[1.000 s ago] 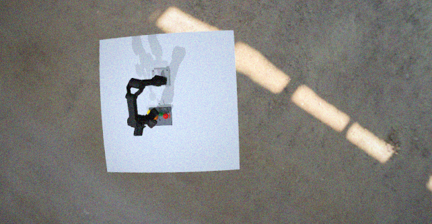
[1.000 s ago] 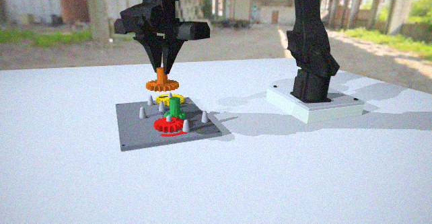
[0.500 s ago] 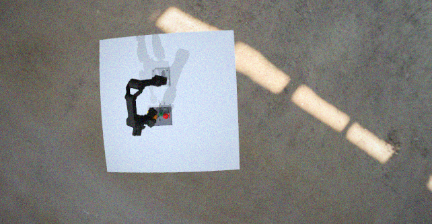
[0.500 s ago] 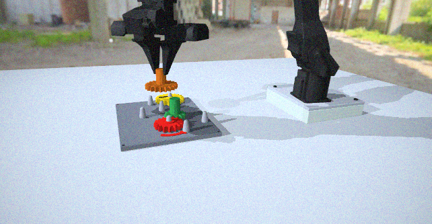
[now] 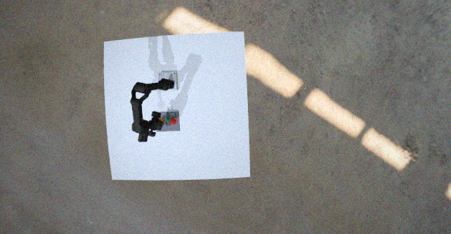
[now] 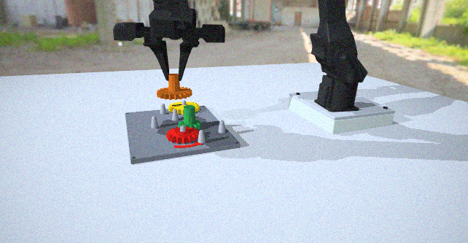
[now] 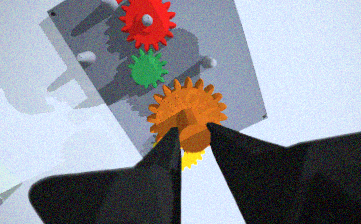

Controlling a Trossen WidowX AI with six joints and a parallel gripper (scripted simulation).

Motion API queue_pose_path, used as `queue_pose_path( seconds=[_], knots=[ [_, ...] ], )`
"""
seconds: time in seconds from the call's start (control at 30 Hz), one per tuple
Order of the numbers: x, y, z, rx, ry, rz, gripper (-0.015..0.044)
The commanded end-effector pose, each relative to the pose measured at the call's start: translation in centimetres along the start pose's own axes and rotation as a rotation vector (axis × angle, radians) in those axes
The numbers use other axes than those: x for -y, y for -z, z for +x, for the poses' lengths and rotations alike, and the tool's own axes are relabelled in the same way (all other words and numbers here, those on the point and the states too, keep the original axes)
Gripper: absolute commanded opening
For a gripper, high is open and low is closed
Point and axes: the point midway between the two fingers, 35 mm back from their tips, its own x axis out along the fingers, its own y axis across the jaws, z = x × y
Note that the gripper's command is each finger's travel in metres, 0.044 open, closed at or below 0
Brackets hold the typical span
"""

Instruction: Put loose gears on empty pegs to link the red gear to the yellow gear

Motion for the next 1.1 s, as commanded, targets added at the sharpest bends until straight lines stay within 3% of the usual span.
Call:
queue_pose_path(
  seconds=[0.0,0.33,1.07],
  knots=[
    [0.1,0.0,-0.1,0.0,0.001,-0.105,0.0],
    [0.0,0.0,-0.1,0.0,0.001,-0.392,0.0],
    [0.0,0.0,1.5,0.0,0.001,-0.637,0.0]
  ],
)
